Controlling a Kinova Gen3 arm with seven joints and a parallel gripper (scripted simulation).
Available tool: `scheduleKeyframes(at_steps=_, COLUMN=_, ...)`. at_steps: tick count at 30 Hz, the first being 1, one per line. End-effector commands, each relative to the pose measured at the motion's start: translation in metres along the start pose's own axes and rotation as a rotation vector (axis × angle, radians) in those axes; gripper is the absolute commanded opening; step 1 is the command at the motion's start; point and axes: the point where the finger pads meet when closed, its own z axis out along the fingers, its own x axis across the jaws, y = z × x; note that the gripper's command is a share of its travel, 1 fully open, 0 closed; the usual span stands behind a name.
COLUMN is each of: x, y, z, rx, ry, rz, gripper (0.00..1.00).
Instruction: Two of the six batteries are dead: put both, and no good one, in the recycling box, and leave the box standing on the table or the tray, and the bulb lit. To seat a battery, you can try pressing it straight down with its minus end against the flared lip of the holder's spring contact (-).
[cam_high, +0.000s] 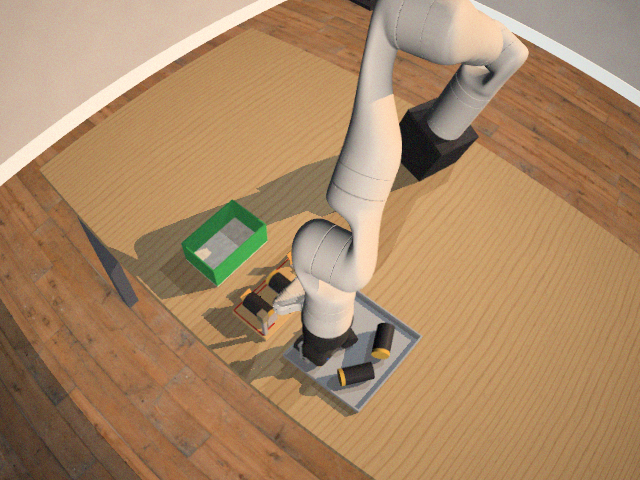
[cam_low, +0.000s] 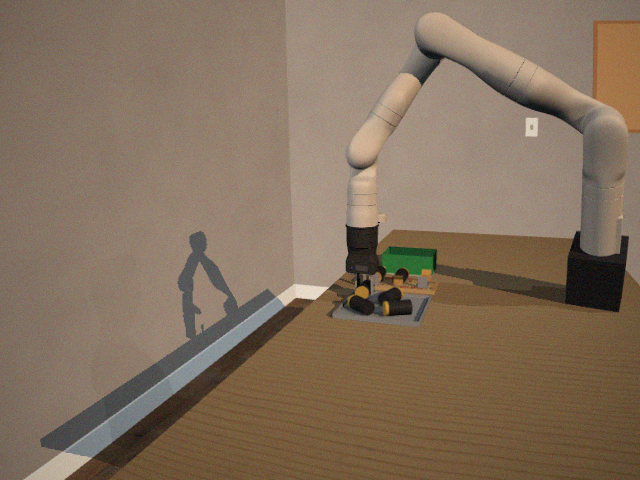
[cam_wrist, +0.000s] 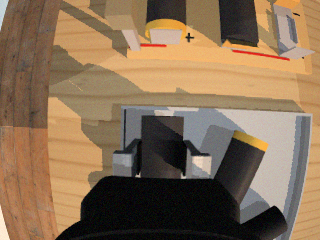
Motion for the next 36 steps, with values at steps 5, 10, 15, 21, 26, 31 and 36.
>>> scheduleKeyframes(at_steps=5, x=0.002, y=0.0011, z=0.0051, rx=-0.001, ry=0.006, rz=-0.001, gripper=0.57)
scheduleKeyframes(at_steps=10, x=0.002, y=0.0011, z=0.0051, rx=-0.001, ry=0.006, rz=-0.001, gripper=0.57)
scheduleKeyframes(at_steps=15, x=0.002, y=0.0011, z=0.0051, rx=-0.001, ry=0.006, rz=-0.001, gripper=0.9)
scheduleKeyframes(at_steps=21, x=0.002, y=0.0011, z=0.0051, rx=-0.001, ry=0.006, rz=-0.001, gripper=0.9)
scheduleKeyframes(at_steps=26, x=0.002, y=0.0011, z=0.0051, rx=-0.001, ry=0.006, rz=-0.001, gripper=0.9)
scheduleKeyframes(at_steps=31, x=0.002, y=0.0011, z=0.0051, rx=-0.001, ry=0.006, rz=-0.001, gripper=0.9)
scheduleKeyframes(at_steps=36, x=0.0019, y=0.0011, z=0.004, rx=-0.001, ry=0.006, rz=-0.001, gripper=0.9)
